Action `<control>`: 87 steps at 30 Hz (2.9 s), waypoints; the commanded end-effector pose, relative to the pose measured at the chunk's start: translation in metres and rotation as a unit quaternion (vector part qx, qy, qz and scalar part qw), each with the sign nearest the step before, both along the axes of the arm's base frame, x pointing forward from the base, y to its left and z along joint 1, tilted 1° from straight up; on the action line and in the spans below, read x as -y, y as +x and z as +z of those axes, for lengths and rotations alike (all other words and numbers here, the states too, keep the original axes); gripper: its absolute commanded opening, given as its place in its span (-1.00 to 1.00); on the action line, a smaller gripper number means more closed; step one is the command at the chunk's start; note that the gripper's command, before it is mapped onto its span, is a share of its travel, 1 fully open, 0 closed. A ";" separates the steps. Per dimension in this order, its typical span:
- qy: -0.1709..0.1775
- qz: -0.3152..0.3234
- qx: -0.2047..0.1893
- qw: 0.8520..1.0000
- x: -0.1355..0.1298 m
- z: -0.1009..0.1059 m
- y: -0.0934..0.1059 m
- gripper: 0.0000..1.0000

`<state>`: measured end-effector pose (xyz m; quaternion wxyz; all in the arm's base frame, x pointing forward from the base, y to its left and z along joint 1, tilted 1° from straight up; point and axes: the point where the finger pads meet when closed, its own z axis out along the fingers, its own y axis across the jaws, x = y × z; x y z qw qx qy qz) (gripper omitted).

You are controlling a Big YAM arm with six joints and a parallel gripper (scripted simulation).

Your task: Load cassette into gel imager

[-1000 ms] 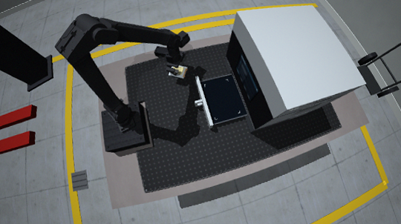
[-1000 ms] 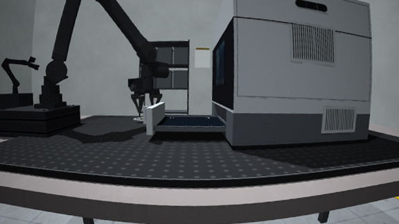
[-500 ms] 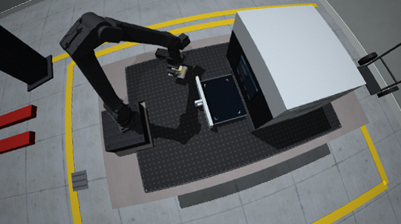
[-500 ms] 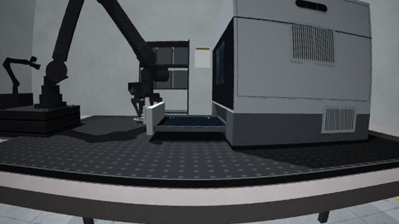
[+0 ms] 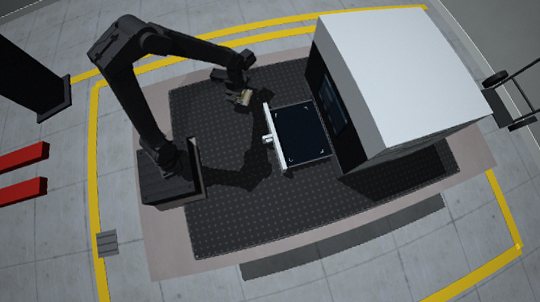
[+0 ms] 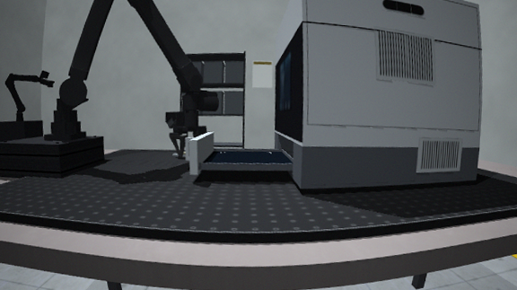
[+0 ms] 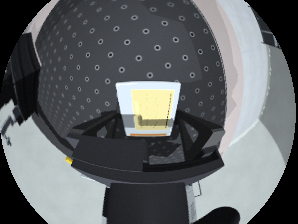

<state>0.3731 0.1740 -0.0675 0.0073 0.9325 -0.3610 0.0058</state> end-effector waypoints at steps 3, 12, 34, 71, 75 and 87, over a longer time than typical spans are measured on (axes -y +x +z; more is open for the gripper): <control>0.007 0.001 0.014 1.000 -0.005 0.007 0.012 1.00; 0.007 0.001 0.014 1.000 -0.005 0.007 0.012 0.76; 0.007 0.001 0.014 1.000 -0.005 0.007 0.012 0.60; 0.014 0.004 0.028 0.999 -0.012 0.067 0.022 0.60; 0.014 0.004 0.028 0.999 -0.012 0.073 0.022 0.60; 0.014 0.004 0.029 0.999 -0.013 0.087 0.021 0.60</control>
